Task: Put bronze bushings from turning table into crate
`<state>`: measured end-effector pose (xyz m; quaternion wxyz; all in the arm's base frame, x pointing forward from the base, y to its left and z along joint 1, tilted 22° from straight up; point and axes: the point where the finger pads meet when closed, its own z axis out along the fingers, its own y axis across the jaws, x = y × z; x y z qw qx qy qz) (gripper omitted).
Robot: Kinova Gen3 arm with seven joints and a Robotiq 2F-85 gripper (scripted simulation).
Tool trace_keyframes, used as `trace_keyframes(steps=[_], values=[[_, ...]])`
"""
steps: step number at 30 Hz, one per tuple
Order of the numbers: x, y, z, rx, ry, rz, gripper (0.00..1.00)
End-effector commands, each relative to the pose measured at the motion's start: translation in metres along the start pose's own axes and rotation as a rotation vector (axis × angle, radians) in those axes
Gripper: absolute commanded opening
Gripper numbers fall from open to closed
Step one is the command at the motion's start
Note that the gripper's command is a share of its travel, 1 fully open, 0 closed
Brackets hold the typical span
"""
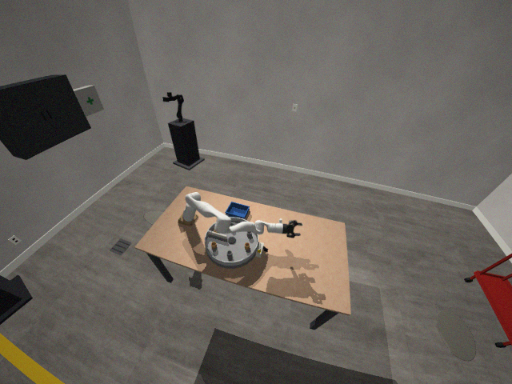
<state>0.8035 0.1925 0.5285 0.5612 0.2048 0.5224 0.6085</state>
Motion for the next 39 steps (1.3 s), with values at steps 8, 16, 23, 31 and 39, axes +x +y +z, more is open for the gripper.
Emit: trace_keyframes(steps=[8, 16, 23, 31, 39], values=[[0.009, 0.022, -0.049, -0.002, 0.003, -0.002, 1.0], [0.009, 0.022, -0.049, -0.002, 0.003, -0.002, 1.0], [0.018, 0.043, -0.1, -0.002, 0.004, -0.001, 1.0], [0.018, 0.043, -0.1, -0.002, 0.004, -0.001, 1.0], [0.027, 0.064, -0.151, -0.002, 0.005, 0.0, 1.0]])
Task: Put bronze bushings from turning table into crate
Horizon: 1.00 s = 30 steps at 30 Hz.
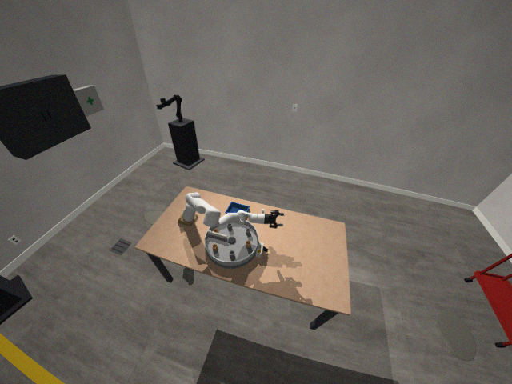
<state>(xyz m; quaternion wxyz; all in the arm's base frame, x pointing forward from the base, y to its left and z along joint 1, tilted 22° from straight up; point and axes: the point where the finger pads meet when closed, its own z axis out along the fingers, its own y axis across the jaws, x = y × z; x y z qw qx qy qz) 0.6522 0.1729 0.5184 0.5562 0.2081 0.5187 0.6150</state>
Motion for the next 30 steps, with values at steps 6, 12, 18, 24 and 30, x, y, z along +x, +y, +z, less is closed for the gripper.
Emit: trace_keyframes(steps=[6, 12, 18, 24, 30], values=[[-0.002, 0.005, -0.013, 0.004, 0.005, -0.018, 1.0], [0.001, 0.01, -0.023, 0.004, 0.006, -0.017, 1.0], [0.008, 0.026, -0.064, 0.004, 0.006, -0.017, 1.0], [0.008, 0.026, -0.064, 0.004, 0.006, -0.017, 1.0], [0.012, 0.035, -0.084, 0.004, 0.007, -0.016, 1.0]])
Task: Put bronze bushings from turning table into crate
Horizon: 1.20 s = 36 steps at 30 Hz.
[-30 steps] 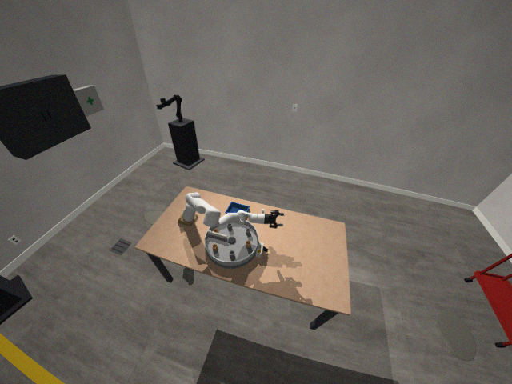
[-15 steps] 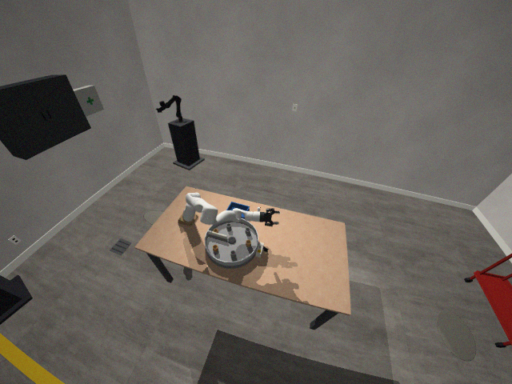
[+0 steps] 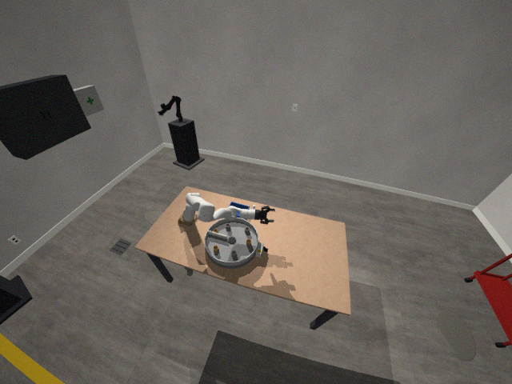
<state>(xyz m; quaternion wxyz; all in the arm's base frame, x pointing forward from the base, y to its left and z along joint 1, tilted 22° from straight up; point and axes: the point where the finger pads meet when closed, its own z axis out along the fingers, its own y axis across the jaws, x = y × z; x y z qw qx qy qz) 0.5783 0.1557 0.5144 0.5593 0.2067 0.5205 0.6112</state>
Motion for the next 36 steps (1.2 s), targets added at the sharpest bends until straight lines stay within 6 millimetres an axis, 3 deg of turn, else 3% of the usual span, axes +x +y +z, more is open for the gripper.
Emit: trace_keyframes(steps=[1, 3, 15, 20, 32, 36], values=[[0.006, 0.011, -0.025, 0.0, 0.008, -0.006, 1.0], [0.009, 0.019, -0.045, 0.0, 0.008, -0.006, 1.0], [0.009, 0.019, -0.045, 0.0, 0.008, -0.006, 1.0], [0.018, 0.04, -0.096, 0.0, 0.009, -0.005, 1.0], [0.018, 0.04, -0.096, 0.0, 0.009, -0.005, 1.0], [0.025, 0.057, -0.137, 0.0, 0.01, -0.004, 1.0]])
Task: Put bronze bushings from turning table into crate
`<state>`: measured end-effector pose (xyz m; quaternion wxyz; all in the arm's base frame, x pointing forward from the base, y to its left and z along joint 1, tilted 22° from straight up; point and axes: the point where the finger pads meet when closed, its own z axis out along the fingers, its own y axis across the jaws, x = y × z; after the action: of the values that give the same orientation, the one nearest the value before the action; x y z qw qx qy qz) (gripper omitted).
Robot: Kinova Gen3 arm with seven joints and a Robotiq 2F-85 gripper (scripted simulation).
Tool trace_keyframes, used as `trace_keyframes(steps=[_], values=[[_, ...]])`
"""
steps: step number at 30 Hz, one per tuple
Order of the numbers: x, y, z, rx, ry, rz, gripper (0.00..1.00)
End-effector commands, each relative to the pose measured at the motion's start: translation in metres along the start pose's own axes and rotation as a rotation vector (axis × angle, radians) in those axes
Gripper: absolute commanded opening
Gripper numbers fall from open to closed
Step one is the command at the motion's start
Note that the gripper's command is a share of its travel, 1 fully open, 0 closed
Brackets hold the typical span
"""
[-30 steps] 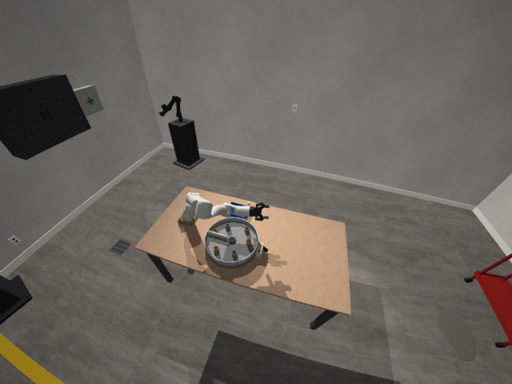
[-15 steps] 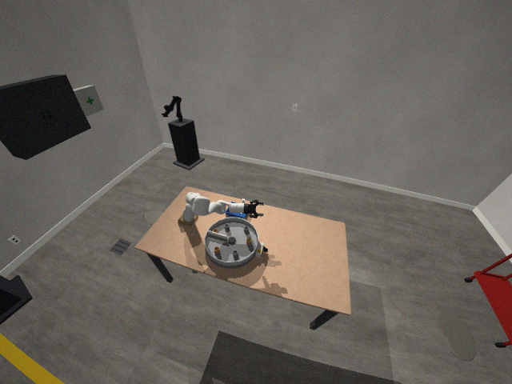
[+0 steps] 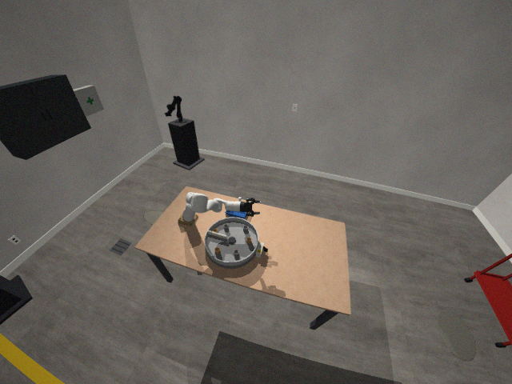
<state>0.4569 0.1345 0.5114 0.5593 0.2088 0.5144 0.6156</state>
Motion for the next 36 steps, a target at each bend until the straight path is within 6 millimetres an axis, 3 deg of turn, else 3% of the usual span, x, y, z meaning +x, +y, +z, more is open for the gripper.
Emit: trace_keyframes(steps=[1, 13, 14, 18, 30, 31, 35, 36], values=[[0.01, 0.011, -0.036, 0.009, 0.017, -0.013, 1.0], [0.01, 0.011, -0.036, 0.009, 0.017, -0.013, 1.0], [0.004, 0.006, -0.015, -0.001, 0.004, 0.0, 1.0], [0.011, 0.023, -0.056, -0.001, 0.004, 0.0, 1.0], [0.011, 0.023, -0.056, -0.001, 0.004, 0.0, 1.0], [-0.004, 0.015, -0.016, -0.017, -0.023, -0.004, 1.0], [0.004, 0.031, -0.057, -0.017, -0.023, -0.004, 1.0], [0.004, 0.031, -0.057, -0.017, -0.023, -0.004, 1.0]])
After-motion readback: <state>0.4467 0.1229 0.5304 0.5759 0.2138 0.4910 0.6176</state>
